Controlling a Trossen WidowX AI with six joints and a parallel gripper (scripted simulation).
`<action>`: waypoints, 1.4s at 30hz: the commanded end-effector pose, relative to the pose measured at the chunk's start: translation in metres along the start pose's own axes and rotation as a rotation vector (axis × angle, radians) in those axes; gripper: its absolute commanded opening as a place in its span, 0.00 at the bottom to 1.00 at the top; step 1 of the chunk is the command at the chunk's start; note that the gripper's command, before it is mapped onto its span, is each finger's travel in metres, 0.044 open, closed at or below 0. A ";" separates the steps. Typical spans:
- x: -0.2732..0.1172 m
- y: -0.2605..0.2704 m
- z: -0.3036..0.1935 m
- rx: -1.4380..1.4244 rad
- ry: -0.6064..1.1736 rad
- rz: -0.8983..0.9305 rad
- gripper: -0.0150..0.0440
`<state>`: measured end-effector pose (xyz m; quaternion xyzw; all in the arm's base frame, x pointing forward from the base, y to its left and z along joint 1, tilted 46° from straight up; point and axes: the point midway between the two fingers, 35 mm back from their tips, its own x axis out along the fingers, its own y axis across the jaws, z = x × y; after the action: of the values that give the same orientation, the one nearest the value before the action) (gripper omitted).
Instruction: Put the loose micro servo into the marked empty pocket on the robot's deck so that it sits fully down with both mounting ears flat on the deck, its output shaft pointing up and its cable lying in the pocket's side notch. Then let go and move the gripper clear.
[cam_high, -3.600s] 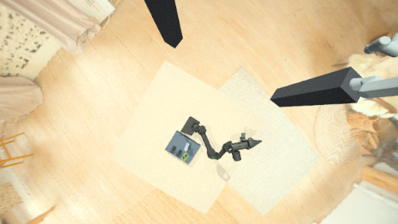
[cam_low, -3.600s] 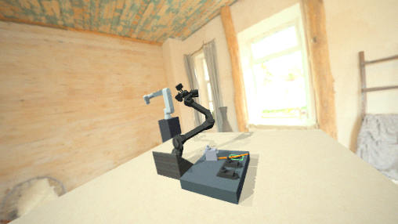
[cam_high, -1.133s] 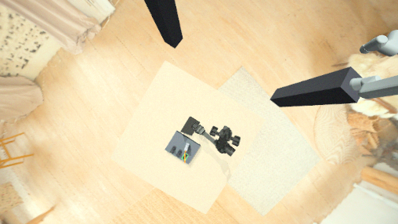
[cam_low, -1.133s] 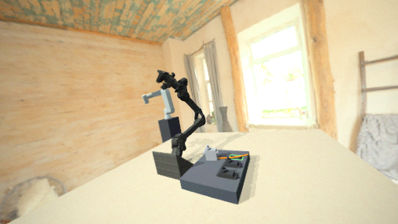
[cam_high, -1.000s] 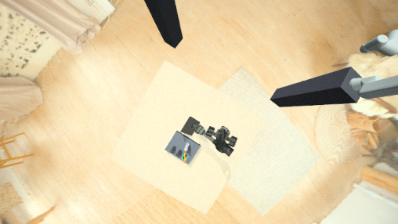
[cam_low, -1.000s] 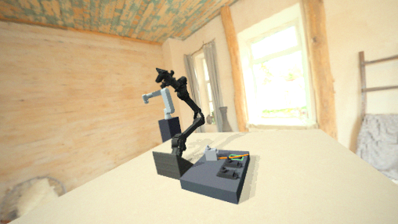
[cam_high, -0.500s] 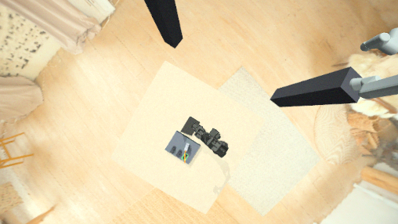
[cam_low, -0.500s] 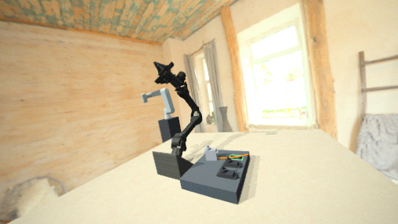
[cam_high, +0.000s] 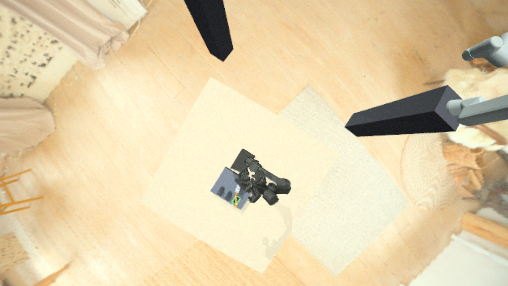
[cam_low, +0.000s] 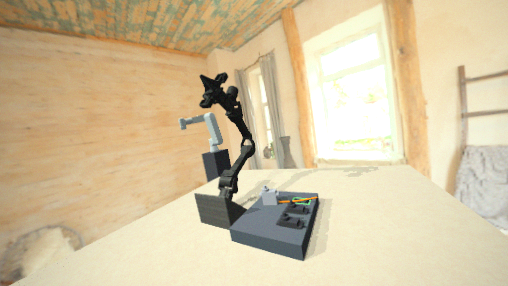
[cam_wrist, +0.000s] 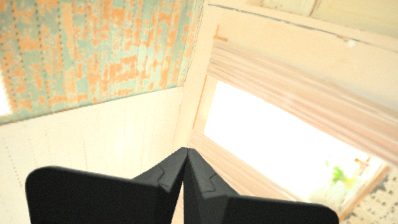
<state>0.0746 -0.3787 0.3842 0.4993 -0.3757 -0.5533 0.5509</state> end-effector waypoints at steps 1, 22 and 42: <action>0.004 -0.009 -0.020 -0.060 0.068 -0.035 0.25; -0.014 -0.064 -0.156 -0.486 0.589 -0.167 0.25; -0.085 -0.122 -0.261 -0.884 1.141 -0.165 0.25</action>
<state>0.2795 -0.2607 0.2317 0.4771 0.2280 -0.3749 0.7615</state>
